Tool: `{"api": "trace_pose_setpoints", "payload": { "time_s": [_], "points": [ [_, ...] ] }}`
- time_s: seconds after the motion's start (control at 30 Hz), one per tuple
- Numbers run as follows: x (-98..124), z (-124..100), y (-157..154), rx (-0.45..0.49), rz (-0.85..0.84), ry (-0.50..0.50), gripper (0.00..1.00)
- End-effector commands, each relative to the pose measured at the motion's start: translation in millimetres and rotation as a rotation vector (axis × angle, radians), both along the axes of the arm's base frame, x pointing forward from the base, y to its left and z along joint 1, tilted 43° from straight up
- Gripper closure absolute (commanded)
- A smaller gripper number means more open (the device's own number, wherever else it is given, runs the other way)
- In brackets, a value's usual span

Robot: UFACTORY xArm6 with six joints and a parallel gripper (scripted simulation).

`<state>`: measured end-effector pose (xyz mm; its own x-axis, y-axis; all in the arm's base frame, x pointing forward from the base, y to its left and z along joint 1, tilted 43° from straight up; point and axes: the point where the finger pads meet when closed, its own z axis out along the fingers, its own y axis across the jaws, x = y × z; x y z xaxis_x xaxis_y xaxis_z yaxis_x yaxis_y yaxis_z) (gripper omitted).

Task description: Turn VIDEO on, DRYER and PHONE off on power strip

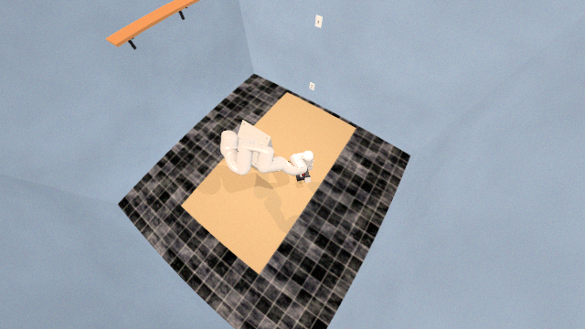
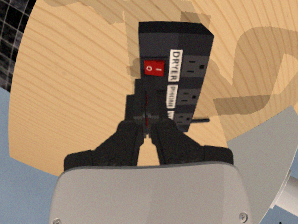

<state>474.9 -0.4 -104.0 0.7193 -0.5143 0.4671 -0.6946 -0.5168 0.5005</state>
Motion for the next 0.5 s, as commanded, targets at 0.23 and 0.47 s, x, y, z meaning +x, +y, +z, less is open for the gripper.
{"api": "trace_pose_setpoints", "payload": {
  "time_s": [0.23, 0.47],
  "points": [
    [1.7, 1.3, 1.5, 0.002, 0.002, -0.004, 1.00],
    [-0.9, 0.5, 4.2, 0.002, 0.002, -0.004, 1.00]
  ]
}}
